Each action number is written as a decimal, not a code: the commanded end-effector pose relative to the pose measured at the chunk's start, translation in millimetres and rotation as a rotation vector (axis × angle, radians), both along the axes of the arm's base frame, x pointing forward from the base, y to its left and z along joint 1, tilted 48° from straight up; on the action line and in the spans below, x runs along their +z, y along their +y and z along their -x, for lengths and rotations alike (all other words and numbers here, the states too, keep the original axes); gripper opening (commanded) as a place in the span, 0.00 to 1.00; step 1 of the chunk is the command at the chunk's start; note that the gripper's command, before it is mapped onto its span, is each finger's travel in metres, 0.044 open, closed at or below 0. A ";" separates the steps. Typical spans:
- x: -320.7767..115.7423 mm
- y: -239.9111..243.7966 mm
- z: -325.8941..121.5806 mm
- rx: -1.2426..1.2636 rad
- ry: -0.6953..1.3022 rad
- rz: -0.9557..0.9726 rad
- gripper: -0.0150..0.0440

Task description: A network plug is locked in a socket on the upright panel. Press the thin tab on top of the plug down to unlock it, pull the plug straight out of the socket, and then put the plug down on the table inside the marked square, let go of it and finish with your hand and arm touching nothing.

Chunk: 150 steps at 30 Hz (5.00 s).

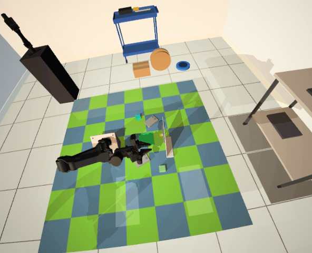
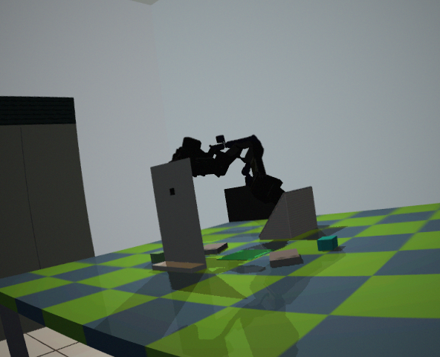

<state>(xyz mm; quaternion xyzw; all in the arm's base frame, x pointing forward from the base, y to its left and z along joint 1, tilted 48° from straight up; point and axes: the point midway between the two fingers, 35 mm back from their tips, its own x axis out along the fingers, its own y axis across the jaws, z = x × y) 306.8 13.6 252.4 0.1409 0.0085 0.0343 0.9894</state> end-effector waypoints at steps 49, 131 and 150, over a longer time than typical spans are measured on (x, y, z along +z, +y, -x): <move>-124.3 19.7 3.8 0.067 0.199 -0.439 0.52; -124.8 19.3 -75.5 0.069 0.186 -0.442 0.25; -125.9 19.8 -65.8 0.068 0.186 -0.442 0.25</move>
